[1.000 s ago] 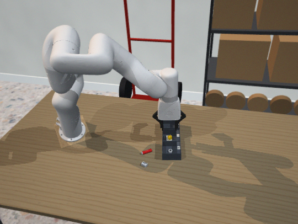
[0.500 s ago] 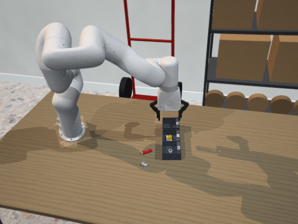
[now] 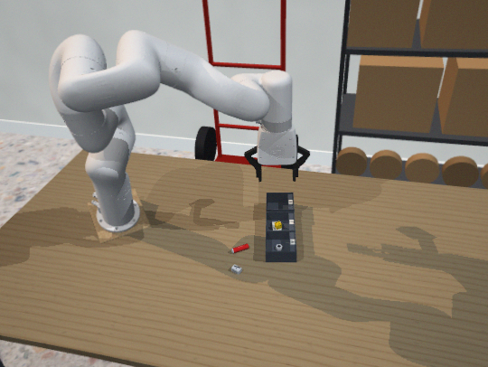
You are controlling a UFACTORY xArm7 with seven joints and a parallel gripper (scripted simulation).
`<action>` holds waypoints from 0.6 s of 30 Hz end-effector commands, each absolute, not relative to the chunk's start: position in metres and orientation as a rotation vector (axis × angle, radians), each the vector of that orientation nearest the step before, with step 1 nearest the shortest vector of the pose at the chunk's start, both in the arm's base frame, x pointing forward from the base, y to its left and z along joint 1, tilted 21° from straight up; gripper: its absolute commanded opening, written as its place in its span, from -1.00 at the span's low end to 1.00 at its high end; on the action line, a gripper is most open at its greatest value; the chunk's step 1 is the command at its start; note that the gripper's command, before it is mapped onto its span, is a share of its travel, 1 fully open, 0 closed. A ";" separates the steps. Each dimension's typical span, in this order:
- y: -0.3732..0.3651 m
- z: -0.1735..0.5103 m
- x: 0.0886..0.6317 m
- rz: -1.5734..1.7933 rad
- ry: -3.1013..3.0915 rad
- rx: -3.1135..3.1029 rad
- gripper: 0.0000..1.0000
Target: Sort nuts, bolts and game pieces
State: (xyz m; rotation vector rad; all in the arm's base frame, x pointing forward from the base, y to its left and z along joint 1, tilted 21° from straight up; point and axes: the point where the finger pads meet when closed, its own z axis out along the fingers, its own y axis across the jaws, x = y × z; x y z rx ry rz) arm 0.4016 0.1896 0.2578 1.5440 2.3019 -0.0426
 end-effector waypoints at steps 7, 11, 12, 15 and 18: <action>0.196 0.280 0.396 -0.037 2.301 1.542 1.00; 0.196 0.280 0.396 -0.037 2.301 1.542 1.00; 0.196 0.280 0.396 -0.037 2.301 1.542 1.00; 0.196 0.280 0.396 -0.037 2.301 1.542 1.00; 0.196 0.280 0.396 -0.037 2.301 1.542 1.00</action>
